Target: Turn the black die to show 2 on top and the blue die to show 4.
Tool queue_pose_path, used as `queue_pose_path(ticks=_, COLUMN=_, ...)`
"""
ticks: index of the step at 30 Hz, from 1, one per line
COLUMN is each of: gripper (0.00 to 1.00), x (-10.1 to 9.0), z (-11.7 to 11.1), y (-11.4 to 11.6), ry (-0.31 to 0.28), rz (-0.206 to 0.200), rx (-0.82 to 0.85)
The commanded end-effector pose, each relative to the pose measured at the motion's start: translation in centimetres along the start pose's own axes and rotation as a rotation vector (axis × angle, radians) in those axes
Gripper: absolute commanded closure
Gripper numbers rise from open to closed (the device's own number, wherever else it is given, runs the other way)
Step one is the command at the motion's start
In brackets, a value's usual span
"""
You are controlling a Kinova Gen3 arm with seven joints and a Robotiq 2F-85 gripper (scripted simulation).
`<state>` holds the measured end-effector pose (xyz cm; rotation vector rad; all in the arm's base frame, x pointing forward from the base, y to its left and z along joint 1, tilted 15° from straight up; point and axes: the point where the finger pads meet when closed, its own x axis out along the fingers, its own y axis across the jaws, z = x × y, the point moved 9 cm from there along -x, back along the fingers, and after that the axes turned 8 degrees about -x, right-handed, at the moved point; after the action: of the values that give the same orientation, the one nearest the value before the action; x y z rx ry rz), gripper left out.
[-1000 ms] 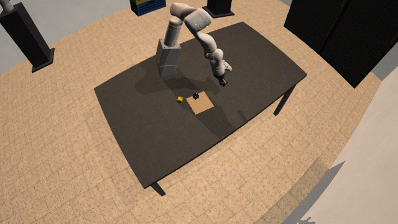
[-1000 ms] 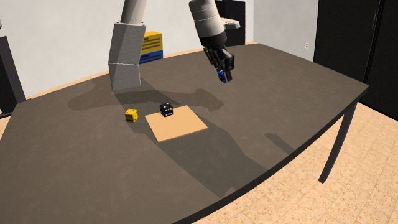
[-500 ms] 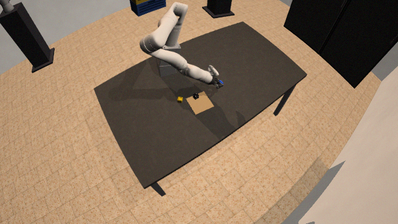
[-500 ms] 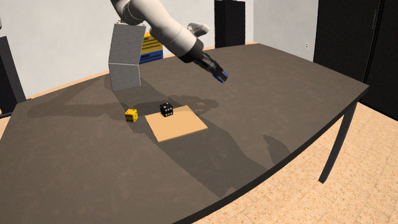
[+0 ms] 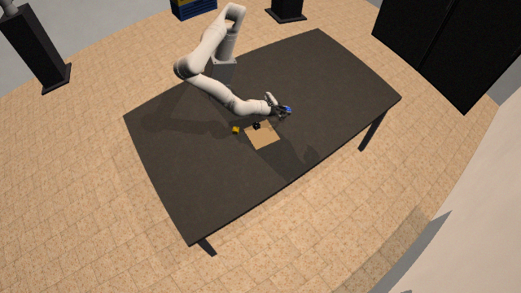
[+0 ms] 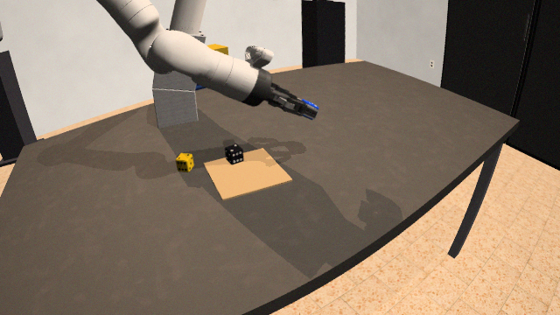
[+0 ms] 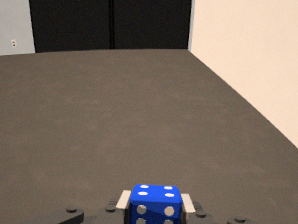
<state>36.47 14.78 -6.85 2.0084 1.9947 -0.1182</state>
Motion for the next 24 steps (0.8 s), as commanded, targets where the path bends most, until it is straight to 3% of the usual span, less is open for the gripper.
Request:
queue_pose_path(ticks=1, gripper=0.74, x=0.1, z=0.5, y=-0.1, ry=0.023, rz=0.010, rx=0.010)
queue_pose_path(ticks=24, gripper=0.74, x=0.7, z=1.8, y=-0.3, ry=0.049, rz=0.014, rx=0.009)
